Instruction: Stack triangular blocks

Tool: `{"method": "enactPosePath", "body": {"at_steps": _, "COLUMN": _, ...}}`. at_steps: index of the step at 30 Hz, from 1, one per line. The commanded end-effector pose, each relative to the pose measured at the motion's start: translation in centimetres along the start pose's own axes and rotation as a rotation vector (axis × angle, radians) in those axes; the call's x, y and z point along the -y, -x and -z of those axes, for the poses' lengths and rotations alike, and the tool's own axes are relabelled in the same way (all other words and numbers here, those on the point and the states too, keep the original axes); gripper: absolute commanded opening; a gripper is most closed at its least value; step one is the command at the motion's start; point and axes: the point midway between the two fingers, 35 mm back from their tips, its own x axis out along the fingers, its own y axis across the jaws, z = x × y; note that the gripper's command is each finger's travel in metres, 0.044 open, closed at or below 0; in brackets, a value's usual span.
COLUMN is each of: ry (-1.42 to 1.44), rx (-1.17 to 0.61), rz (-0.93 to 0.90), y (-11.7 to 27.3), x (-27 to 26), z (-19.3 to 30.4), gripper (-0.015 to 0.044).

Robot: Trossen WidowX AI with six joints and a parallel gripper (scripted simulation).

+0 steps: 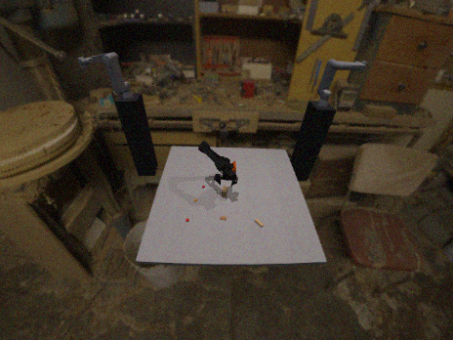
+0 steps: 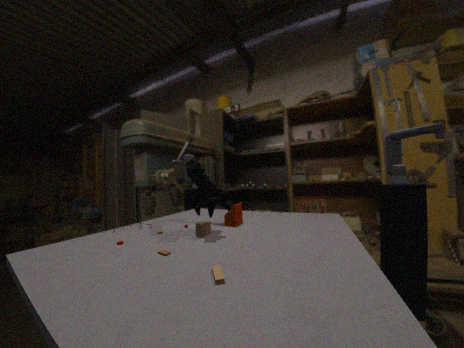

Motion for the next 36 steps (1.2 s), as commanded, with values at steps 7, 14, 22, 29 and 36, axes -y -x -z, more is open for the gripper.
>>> {"method": "enactPosePath", "body": {"at_steps": 7, "ry": -0.01, "rx": -0.001, "rz": -0.002, "y": 5.32, "x": -0.35, "z": -0.36, "gripper": 0.044}}
{"method": "enactPosePath", "body": {"at_steps": 14, "ry": 0.0, "rx": -0.011, "rz": 0.001, "y": 4.76, "x": -0.1, "z": -0.23, "gripper": 0.044}}
{"method": "enactPosePath", "body": {"at_steps": 22, "ry": 0.0, "rx": -0.011, "rz": 0.001, "y": 4.76, "x": -0.1, "z": -0.23, "gripper": 0.044}}
{"method": "enactPosePath", "body": {"at_steps": 29, "ry": 0.0, "rx": -0.011, "rz": 0.001, "y": 4.76, "x": -0.1, "z": -0.23, "gripper": 0.044}}
{"method": "enactPosePath", "body": {"at_steps": 36, "ry": 0.0, "rx": -0.011, "rz": 0.001, "y": 4.76, "x": -0.1, "z": -0.23, "gripper": 0.044}}
